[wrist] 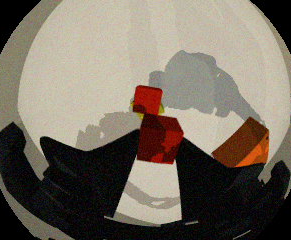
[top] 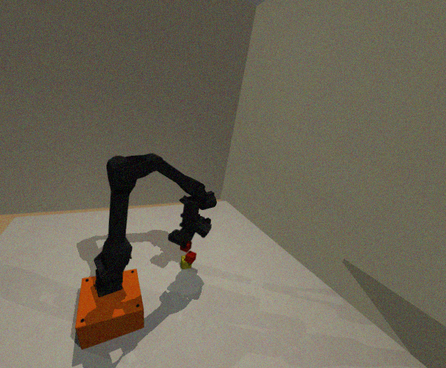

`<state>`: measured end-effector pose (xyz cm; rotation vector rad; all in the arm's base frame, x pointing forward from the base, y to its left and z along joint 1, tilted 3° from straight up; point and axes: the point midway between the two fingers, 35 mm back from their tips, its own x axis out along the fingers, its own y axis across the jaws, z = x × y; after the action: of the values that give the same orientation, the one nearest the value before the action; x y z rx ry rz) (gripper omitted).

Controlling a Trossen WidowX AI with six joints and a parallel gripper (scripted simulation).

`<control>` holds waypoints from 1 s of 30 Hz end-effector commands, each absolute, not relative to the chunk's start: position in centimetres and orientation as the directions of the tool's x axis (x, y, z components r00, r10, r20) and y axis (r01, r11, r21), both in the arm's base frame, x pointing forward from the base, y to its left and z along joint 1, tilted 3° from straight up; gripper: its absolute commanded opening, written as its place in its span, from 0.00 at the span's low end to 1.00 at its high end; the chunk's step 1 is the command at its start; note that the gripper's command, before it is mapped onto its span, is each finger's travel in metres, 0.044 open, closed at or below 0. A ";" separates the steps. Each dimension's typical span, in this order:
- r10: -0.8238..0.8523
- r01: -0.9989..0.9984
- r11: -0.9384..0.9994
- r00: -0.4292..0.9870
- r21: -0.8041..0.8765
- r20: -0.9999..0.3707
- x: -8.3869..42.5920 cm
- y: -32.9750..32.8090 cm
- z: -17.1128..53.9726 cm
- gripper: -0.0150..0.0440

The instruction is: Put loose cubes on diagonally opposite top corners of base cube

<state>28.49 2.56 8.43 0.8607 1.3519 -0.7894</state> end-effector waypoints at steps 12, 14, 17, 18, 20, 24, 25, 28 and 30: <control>0.009 0.890 0.450 0.076 0.072 -0.997 29.3 4.9 7.1 0.43; 0.009 0.890 0.450 0.076 0.072 -0.997 29.3 4.9 6.5 0.43; 0.009 0.891 0.449 0.076 0.072 -0.997 29.2 4.9 5.6 0.43; 0.009 0.891 0.449 0.076 0.072 -0.997 29.2 4.9 5.5 0.43; 0.009 0.891 0.449 0.076 0.072 -0.997 29.2 4.9 5.4 0.43; 0.009 0.891 0.449 0.076 0.072 -0.997 29.2 4.9 5.4 0.43; 0.009 0.891 0.449 0.076 0.072 -0.997 29.2 4.9 5.4 0.43; 0.009 0.891 0.449 0.076 0.072 -0.997 29.2 4.9 5.4 0.43; 0.009 0.891 0.449 0.076 0.072 -0.997 29.3 4.9 5.1 0.43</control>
<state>29.40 4.99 5.55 0.8908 1.3332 -0.8023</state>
